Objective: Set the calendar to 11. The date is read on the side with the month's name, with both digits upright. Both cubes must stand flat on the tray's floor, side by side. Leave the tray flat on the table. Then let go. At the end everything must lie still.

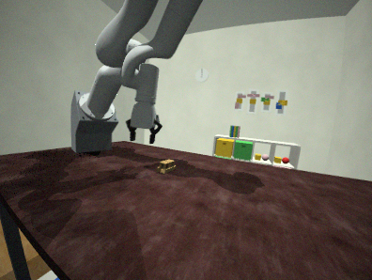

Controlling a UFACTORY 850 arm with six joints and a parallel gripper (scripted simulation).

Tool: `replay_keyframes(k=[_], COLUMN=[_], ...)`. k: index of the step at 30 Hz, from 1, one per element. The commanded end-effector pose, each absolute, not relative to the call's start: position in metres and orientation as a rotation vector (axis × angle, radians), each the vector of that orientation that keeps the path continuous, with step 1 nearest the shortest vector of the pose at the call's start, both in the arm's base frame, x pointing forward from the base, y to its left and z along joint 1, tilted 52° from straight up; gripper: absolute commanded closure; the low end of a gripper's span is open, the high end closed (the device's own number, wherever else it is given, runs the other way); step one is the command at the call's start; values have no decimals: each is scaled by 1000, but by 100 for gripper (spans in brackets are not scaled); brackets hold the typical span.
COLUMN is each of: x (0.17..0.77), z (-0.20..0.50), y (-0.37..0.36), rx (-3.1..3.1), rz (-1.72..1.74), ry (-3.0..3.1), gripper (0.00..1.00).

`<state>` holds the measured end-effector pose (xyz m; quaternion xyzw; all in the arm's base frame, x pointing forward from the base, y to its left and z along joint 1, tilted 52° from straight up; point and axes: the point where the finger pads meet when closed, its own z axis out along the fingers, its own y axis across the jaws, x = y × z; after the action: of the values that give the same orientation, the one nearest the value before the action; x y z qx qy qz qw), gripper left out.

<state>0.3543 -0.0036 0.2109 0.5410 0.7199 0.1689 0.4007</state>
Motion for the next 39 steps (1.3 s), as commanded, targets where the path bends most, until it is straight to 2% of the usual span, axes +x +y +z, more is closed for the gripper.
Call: replay_keyframes(k=[1, 16, 29, 39], x=[346, 343, 382, 388], z=[202, 195, 164, 159], y=[-7, -8, -16, -17], rx=[1495, 1563, 1563, 1563], rz=[555, 597, 597, 597], ry=[1732, 1691, 1691, 1691], gripper=[0, 0, 0, 0])
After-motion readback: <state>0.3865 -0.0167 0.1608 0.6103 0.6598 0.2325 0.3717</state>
